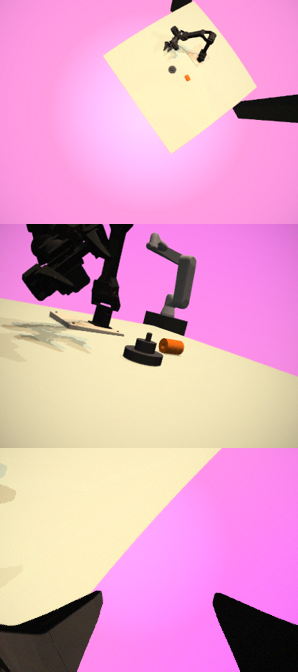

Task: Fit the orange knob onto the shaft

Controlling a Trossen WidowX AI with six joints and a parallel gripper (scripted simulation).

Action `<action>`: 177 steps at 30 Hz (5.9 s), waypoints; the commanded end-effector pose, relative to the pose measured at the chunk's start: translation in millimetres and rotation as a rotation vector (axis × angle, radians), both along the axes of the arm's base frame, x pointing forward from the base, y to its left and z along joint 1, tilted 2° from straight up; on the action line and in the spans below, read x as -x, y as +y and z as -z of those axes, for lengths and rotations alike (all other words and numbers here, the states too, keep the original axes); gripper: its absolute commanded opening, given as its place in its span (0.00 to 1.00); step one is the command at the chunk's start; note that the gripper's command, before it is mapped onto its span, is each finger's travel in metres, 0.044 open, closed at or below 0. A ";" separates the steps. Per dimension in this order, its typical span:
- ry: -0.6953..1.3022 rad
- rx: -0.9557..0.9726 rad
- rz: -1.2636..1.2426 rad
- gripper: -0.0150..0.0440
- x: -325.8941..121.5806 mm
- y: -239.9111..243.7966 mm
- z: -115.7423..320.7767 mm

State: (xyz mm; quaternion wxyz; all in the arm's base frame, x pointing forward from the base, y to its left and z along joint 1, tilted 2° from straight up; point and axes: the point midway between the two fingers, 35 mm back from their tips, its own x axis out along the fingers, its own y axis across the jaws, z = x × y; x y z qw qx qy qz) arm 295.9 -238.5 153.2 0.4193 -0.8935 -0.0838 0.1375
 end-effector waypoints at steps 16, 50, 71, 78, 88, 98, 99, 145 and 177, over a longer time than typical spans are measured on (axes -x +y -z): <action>0.828 -0.566 0.144 1.00 -85.2 175.0 6.3; 1.232 -0.258 0.918 1.00 61.3 336.1 -62.4; 1.306 -0.274 0.936 1.00 47.5 349.2 56.2; 1.306 -0.274 0.936 1.00 47.2 349.3 58.6; 1.305 -0.274 0.935 1.00 45.1 350.2 74.5; 1.305 -0.274 0.936 1.00 43.9 350.6 90.8; 1.305 -0.274 0.936 1.00 43.8 350.6 92.4; 1.321 -0.313 0.905 0.56 43.3 348.0 99.8; 1.498 -0.734 0.493 0.56 46.6 313.7 85.9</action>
